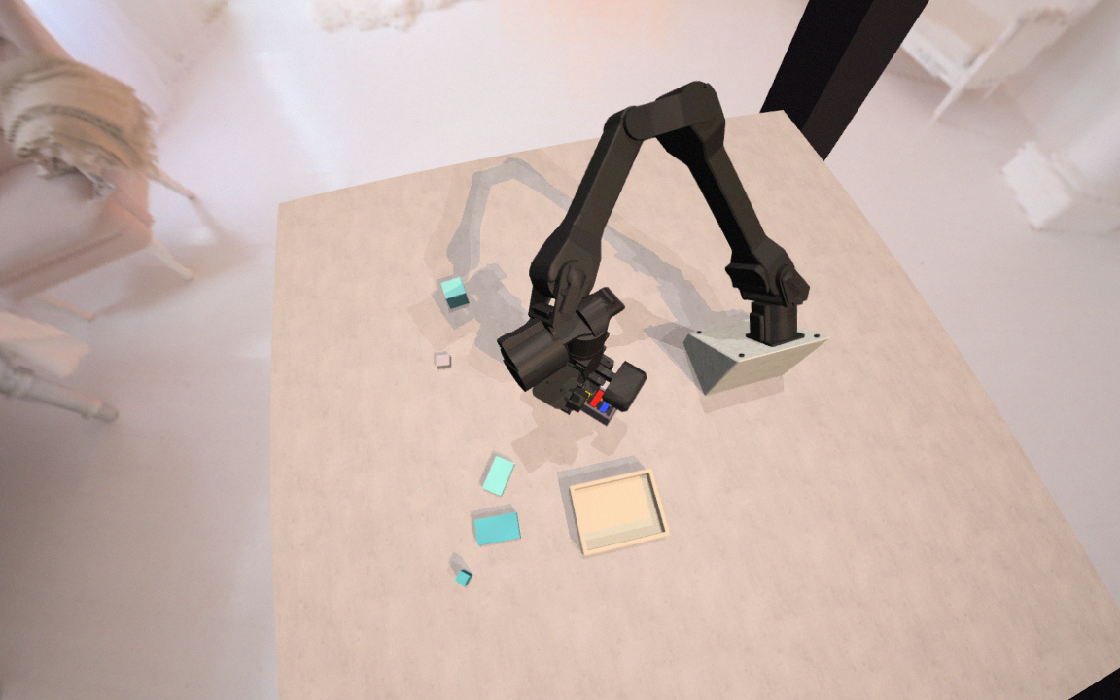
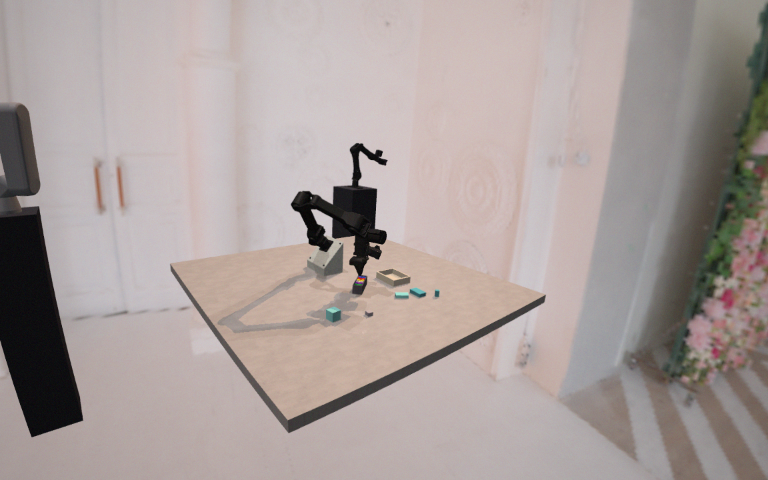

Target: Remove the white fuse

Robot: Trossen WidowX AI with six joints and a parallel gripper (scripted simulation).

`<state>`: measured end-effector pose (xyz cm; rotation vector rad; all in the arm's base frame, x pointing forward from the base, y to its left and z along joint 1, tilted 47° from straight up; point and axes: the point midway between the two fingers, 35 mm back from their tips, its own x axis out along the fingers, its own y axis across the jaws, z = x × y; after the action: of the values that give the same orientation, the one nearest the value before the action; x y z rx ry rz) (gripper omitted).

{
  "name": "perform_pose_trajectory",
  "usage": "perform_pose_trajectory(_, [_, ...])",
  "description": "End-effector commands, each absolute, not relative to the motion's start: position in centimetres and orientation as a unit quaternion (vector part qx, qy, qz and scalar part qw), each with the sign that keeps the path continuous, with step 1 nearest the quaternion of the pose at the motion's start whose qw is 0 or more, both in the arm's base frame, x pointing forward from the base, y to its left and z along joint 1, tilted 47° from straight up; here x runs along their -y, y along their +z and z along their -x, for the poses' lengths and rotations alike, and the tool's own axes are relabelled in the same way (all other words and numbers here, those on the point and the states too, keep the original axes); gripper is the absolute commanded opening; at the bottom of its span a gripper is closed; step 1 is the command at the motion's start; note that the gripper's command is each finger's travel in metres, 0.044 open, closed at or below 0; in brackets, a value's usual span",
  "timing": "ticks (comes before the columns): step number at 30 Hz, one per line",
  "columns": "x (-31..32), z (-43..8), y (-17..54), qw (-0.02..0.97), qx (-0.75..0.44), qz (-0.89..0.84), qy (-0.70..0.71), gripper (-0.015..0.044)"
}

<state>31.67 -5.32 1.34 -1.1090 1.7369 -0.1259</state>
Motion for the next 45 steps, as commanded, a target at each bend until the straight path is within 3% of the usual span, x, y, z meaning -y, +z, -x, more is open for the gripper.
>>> perform_pose_trajectory(1, [5.6,-31.6,1.1,0.510,-0.722,0.464,-0.051,0.0066])
perform_pose_trajectory(41, [7.7,-31.3,-1.0,0.510,-0.722,0.464,-0.052,0.0066])
perform_pose_trajectory(45, [7.7,-31.4,-0.9,0.512,-0.723,0.462,-0.053,0.0040])
